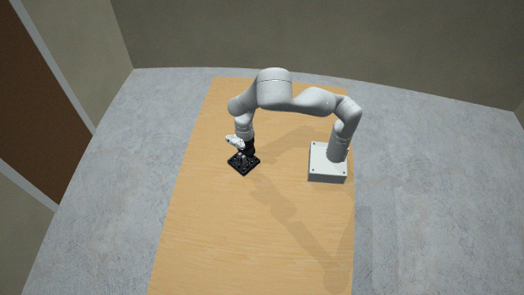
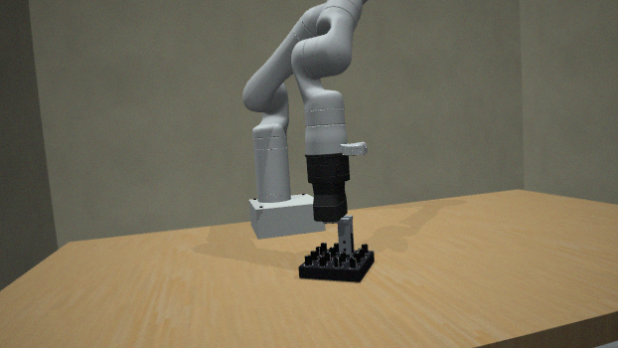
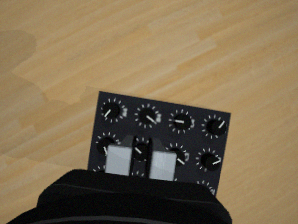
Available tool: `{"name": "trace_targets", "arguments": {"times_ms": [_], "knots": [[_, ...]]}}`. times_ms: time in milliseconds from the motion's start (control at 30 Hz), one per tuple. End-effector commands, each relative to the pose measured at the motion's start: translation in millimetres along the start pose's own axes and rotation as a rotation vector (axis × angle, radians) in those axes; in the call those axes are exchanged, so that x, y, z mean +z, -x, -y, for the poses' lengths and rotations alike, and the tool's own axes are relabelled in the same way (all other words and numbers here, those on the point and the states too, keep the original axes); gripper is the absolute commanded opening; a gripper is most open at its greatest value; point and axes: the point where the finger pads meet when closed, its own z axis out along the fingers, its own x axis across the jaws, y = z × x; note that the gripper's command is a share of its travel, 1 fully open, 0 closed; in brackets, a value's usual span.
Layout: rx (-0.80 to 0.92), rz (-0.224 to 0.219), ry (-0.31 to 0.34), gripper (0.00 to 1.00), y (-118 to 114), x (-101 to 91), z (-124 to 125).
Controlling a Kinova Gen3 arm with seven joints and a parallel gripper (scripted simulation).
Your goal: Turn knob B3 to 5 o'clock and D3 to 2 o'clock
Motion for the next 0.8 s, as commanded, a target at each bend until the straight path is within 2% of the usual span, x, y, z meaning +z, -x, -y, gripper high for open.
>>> {"name": "trace_targets", "arguments": {"times_ms": [0, 767], "knots": [[0.005, 0.0, 0.0, 0.3, 0.4, -0.3, 0.4], [0.047, 0.0, 0.0, 0.3, 0.4, -0.3, 0.4]]}}
